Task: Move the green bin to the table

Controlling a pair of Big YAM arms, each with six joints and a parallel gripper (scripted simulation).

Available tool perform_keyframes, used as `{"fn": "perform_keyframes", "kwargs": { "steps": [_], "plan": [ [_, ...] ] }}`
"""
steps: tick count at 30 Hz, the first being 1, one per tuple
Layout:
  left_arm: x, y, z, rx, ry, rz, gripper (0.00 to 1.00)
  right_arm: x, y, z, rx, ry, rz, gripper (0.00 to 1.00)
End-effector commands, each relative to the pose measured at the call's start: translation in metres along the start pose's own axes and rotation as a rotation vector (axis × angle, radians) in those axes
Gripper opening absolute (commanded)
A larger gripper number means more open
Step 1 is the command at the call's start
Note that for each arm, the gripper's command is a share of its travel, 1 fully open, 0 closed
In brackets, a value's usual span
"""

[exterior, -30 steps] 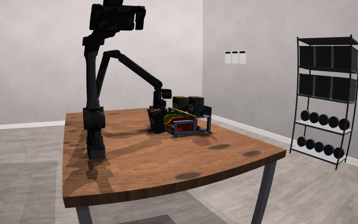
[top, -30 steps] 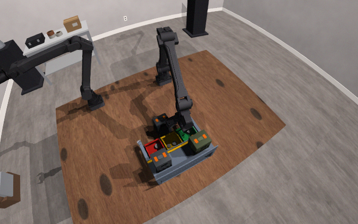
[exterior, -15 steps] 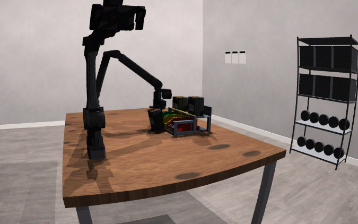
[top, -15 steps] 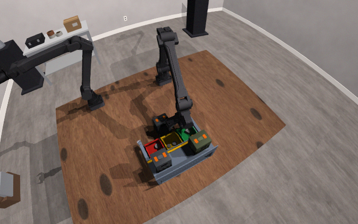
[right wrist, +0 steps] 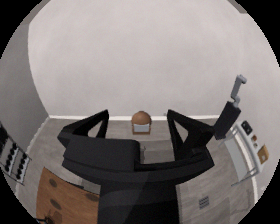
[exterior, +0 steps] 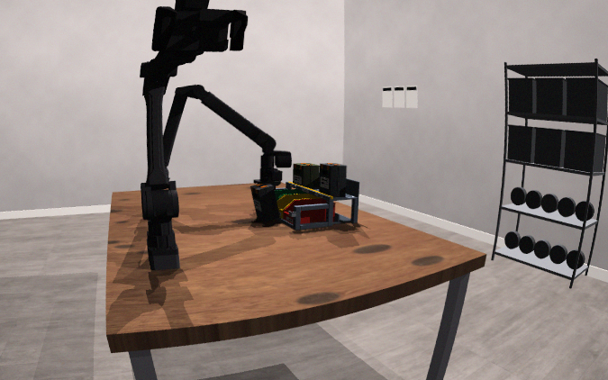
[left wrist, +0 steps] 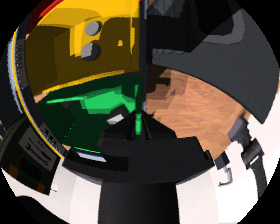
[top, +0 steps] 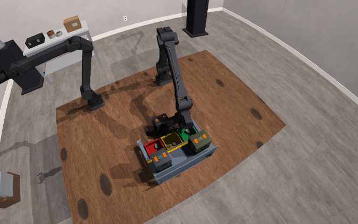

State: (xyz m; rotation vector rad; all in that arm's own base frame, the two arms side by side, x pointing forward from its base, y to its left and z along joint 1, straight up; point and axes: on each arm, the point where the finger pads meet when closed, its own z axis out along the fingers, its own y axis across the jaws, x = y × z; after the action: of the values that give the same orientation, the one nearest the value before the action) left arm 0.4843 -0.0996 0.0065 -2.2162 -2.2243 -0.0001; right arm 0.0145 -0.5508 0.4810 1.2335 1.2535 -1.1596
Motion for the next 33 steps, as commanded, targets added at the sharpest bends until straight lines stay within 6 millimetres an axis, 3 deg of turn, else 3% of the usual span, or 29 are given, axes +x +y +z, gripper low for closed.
{"fn": "perform_keyframes", "kwargs": {
  "steps": [1,33],
  "plan": [
    [-0.0033,0.0256,-0.0173,-0.052,-0.013,-0.004,0.00,-0.0192,-0.0052,-0.0071,0.007,-0.053,-0.009,1.00],
    [-0.0031,0.0261,-0.0225,-0.055,-0.017,0.000,0.00,-0.0192,-0.0052,-0.0071,0.007,-0.053,-0.009,1.00]
  ]
}}
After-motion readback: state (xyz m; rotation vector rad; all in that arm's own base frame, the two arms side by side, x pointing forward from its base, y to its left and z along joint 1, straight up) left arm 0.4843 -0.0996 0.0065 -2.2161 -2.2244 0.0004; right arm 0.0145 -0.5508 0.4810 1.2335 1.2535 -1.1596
